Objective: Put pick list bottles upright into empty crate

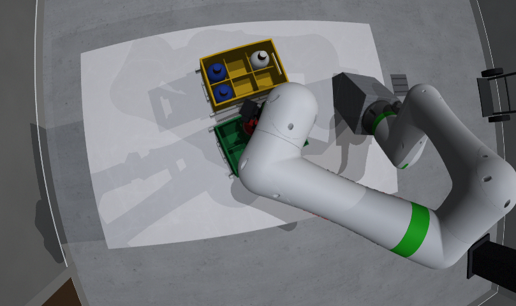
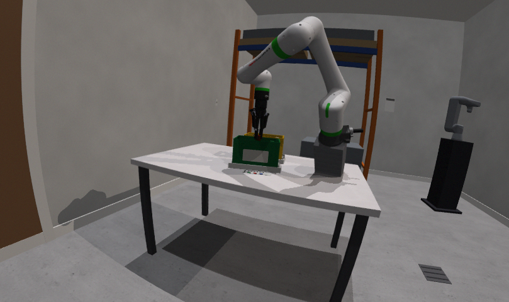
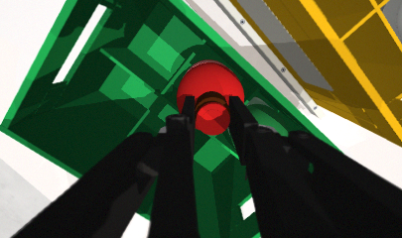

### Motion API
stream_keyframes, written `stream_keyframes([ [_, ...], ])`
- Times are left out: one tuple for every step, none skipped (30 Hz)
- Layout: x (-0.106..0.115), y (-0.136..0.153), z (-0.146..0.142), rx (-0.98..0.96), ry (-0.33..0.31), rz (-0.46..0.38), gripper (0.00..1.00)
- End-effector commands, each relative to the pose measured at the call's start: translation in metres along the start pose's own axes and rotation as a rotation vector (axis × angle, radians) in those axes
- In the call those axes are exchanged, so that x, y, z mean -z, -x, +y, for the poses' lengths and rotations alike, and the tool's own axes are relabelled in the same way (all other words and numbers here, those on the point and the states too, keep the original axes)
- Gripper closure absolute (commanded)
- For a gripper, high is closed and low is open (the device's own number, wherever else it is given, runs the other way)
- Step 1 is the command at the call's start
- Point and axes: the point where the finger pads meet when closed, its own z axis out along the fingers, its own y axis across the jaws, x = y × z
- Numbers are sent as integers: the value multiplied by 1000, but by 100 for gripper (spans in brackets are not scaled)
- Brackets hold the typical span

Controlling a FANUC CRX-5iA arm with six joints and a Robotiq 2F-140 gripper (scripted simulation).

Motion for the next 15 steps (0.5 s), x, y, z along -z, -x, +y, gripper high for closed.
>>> stream_keyframes([
  [0,-1,0,0,0,2,90],
  [-1,-1,0,0,0,2,90],
  [-1,-1,0,0,0,2,90],
  [-2,-1,0,0,0,2,90],
  [-2,-1,0,0,0,2,90],
  [-3,-1,0,0,0,2,90],
  [-3,-1,0,0,0,2,90],
  [-4,-1,0,0,0,2,90],
  [-4,-1,0,0,0,2,90],
  [-5,-1,0,0,0,2,90],
  [-5,-1,0,0,0,2,90],
  [-5,-1,0,0,0,2,90],
  [-5,-1,0,0,0,2,90],
  [-6,-1,0,0,0,2,90],
  [-6,-1,0,0,0,2,90],
])
